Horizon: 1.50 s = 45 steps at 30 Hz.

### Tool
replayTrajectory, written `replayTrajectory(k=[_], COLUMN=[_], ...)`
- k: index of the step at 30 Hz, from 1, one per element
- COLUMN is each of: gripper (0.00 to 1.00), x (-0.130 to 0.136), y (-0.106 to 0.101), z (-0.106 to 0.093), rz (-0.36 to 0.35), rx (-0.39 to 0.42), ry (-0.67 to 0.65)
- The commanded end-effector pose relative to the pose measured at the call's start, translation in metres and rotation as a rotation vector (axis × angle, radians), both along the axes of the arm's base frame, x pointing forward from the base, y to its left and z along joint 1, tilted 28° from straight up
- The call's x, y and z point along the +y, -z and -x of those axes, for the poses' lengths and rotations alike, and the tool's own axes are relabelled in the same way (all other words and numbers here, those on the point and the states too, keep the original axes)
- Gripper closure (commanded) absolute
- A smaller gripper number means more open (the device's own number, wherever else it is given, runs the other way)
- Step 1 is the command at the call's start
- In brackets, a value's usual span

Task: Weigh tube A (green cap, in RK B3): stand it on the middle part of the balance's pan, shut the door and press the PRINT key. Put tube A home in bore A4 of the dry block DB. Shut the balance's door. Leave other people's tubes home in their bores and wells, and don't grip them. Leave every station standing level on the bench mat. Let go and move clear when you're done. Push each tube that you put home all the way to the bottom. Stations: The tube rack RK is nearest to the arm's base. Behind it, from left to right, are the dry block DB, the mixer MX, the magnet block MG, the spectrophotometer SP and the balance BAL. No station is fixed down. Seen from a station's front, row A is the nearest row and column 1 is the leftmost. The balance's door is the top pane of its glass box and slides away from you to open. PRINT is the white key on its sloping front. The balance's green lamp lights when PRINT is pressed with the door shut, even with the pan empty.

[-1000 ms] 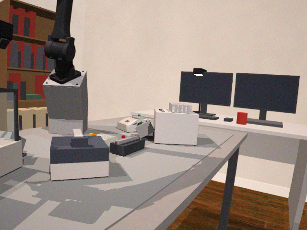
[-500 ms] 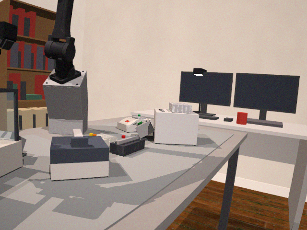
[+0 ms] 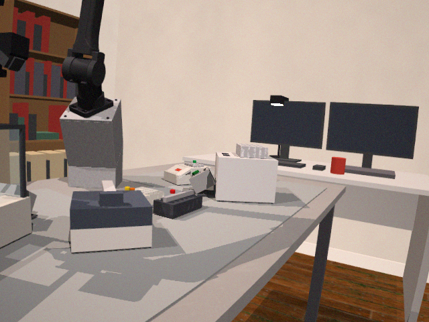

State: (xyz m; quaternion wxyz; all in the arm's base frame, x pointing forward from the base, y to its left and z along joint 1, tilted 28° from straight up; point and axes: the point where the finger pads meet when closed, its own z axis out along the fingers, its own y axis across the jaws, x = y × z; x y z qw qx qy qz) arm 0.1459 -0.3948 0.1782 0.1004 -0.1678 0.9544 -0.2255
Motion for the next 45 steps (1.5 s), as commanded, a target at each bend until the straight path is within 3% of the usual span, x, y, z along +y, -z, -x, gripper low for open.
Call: replayTrajectory(k=[1, 45], gripper=[0.94, 0.94], x=[0.005, 0.028], y=[-0.007, 0.008], z=[0.000, 0.008], rz=[0.018, 0.004], rx=[-0.013, -0.007], ry=[-0.003, -0.005])
